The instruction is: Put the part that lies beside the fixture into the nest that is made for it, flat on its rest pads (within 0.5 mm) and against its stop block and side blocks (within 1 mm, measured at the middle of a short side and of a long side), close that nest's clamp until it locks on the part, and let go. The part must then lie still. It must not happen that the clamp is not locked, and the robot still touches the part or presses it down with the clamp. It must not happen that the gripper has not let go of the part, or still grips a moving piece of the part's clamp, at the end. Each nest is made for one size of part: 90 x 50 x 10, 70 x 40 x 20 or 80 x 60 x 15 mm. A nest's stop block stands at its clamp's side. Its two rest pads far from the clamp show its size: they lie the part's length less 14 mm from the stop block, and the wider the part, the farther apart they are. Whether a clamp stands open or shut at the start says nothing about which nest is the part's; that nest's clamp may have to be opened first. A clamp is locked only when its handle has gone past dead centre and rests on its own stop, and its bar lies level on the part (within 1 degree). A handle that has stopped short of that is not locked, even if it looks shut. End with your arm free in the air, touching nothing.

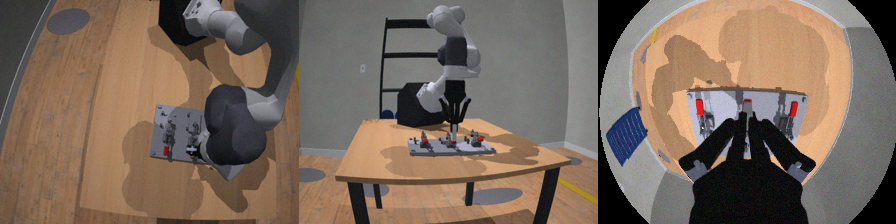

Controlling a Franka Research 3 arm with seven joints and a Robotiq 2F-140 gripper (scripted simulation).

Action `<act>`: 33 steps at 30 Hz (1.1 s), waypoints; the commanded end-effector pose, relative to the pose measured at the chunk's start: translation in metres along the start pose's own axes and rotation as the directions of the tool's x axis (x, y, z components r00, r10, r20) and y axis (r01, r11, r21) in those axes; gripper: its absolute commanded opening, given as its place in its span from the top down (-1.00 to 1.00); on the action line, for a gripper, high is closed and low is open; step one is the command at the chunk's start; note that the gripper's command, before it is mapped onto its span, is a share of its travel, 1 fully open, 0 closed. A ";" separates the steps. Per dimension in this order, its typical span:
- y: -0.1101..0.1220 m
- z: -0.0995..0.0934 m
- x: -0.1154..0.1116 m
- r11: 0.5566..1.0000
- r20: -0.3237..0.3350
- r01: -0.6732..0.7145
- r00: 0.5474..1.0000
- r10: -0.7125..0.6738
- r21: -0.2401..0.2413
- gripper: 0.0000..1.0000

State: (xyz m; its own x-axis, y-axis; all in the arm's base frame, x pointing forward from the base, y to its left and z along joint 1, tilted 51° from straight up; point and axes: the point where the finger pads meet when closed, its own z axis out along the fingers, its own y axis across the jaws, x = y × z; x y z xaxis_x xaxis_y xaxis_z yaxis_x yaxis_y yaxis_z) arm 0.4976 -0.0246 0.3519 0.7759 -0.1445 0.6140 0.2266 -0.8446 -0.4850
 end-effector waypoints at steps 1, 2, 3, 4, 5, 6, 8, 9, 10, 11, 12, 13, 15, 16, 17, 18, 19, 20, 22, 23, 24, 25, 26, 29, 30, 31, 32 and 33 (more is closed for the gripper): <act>-0.001 0.003 -0.002 1.000 0.005 0.003 1.000 -0.003 0.001 1.00; -0.001 0.003 -0.002 1.000 0.005 0.003 1.000 -0.003 0.001 1.00; -0.001 0.003 -0.002 1.000 0.005 0.003 1.000 -0.003 0.001 1.00; -0.001 0.004 -0.002 1.000 0.005 0.003 1.000 -0.003 0.001 1.00; -0.001 0.004 -0.002 1.000 0.005 0.003 1.000 -0.003 0.001 1.00; -0.001 0.005 -0.002 1.000 0.005 0.003 1.000 -0.003 0.001 1.00; -0.001 0.005 -0.002 1.000 0.005 0.003 1.000 -0.003 0.001 1.00; -0.001 0.005 -0.002 1.000 0.005 0.003 1.000 -0.003 0.001 1.00; -0.001 0.005 -0.002 1.000 0.005 0.003 1.000 -0.003 0.001 1.00; -0.001 0.005 -0.002 1.000 0.005 0.003 1.000 -0.003 0.001 1.00; -0.001 0.005 -0.002 1.000 0.005 0.003 1.000 -0.003 0.001 1.00; -0.001 0.005 -0.002 1.000 0.005 0.003 1.000 -0.003 0.001 1.00; -0.001 0.005 -0.002 1.000 0.005 0.003 1.000 -0.003 0.001 1.00; -0.001 0.005 -0.002 1.000 0.005 0.003 1.000 -0.003 0.001 1.00; -0.001 0.005 -0.002 1.000 0.005 0.003 1.000 -0.003 0.001 1.00; -0.001 0.005 -0.002 1.000 0.005 0.003 1.000 -0.003 0.001 1.00; -0.001 0.005 -0.002 1.000 0.005 0.003 1.000 -0.003 0.001 1.00; -0.001 0.005 -0.002 1.000 0.005 0.003 1.000 -0.003 0.001 1.00; -0.001 0.005 -0.002 1.000 0.005 0.003 1.000 -0.003 0.001 1.00; -0.001 0.005 -0.002 1.000 0.005 0.003 1.000 -0.003 0.001 1.00; -0.001 0.005 -0.002 1.000 0.005 0.003 1.000 -0.003 0.001 1.00; -0.001 0.006 -0.002 1.000 0.005 0.003 1.000 -0.003 0.001 1.00; -0.001 0.006 -0.002 1.000 0.005 0.003 1.000 -0.003 0.001 1.00; -0.001 0.007 -0.002 1.000 0.005 0.003 1.000 -0.003 0.001 1.00; -0.001 0.007 -0.002 1.000 0.005 0.003 1.000 -0.003 0.001 1.00; -0.001 0.007 -0.002 1.000 0.005 0.003 1.000 -0.003 0.001 1.00; -0.001 0.007 -0.002 1.000 0.005 0.003 1.000 -0.003 0.001 1.00; -0.001 0.007 -0.002 1.000 0.005 0.003 1.000 -0.003 0.001 1.00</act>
State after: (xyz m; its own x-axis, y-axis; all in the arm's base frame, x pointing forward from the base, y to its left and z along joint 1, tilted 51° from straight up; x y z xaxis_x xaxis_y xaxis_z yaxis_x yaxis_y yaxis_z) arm 0.4992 -0.0229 0.3496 0.7767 -0.1444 0.6131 0.2261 -0.8446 -0.4854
